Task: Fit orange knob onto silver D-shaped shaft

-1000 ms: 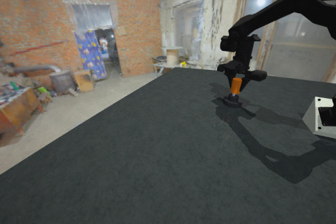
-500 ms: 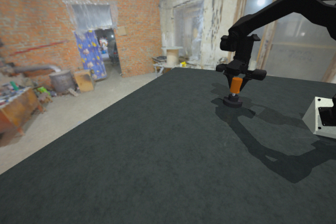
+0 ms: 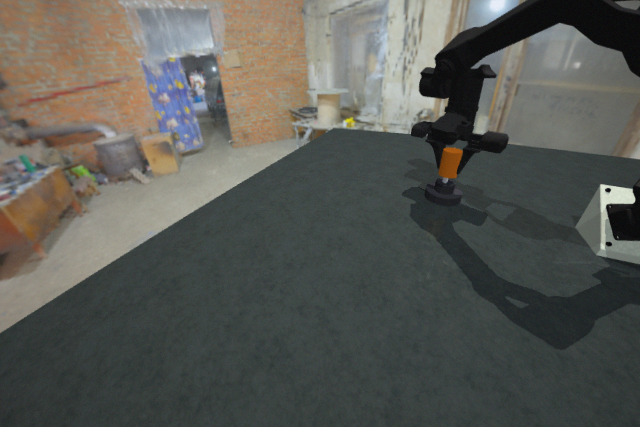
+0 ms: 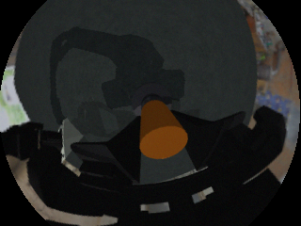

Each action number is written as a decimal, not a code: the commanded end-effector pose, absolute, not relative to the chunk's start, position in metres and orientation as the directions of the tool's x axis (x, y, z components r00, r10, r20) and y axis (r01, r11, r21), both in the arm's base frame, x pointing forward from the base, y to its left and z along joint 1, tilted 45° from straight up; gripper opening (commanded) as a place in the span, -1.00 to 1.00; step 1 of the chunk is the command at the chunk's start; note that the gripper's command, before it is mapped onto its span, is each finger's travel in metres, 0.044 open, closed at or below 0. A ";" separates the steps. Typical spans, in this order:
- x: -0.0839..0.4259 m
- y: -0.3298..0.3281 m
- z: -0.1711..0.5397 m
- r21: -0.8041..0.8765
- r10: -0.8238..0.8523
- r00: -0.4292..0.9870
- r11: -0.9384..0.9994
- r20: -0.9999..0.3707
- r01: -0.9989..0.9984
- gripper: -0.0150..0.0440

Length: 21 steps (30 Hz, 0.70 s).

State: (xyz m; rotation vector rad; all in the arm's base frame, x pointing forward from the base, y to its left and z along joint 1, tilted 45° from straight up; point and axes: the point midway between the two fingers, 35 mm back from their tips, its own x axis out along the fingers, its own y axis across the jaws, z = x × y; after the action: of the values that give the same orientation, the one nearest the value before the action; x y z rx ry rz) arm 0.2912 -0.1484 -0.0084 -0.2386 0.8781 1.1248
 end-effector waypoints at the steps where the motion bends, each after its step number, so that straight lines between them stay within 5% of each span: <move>1: 0.292 -0.151 -0.006 0.239 0.679 0.154 0.448 -0.718 -0.862 -0.49; 21: 0.290 -0.149 -0.006 0.222 0.679 0.154 0.432 -0.718 -0.874 -0.49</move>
State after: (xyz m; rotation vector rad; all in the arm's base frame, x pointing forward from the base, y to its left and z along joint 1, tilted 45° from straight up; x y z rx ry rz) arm 0.2898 -0.1466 -0.0092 -0.2462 0.8734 1.1292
